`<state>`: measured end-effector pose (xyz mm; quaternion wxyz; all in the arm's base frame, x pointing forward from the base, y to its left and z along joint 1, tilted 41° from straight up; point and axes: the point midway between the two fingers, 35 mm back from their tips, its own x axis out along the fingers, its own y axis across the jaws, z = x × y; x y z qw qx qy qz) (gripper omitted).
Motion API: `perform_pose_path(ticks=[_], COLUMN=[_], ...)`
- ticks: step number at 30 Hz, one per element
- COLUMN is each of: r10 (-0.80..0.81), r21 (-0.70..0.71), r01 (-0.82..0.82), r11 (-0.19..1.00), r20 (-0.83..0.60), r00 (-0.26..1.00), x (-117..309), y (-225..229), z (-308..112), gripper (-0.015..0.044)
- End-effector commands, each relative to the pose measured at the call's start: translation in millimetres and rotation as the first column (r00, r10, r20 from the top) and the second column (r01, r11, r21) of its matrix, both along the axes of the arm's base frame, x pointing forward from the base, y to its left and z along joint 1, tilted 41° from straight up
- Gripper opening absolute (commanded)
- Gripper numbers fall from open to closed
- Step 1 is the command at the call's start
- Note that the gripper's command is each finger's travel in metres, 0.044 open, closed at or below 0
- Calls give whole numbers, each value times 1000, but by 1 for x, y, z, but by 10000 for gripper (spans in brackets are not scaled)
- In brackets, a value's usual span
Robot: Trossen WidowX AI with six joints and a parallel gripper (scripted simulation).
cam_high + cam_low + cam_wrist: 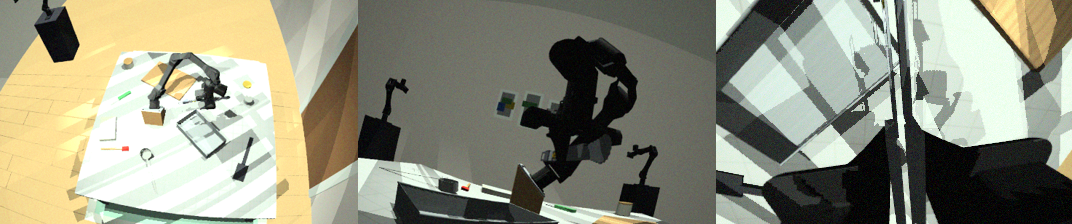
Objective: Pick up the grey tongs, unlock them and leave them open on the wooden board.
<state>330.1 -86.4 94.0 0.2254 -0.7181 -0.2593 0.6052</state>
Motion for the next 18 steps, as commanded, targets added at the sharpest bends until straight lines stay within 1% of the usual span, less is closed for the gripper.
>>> perform_pose_path(ticks=[1, 9, 18], r10=[-50, -136, -215], r21=[22, 54, 79], r01=[51, 146, 246], r11=[998, 988, 966], r20=[-55, -157, -280], r00=[997, 978, 936], x=[-2, -10, -29], y=[23, 70, 118], z=[17, 54, 90], gripper=[-150, -150, -150])
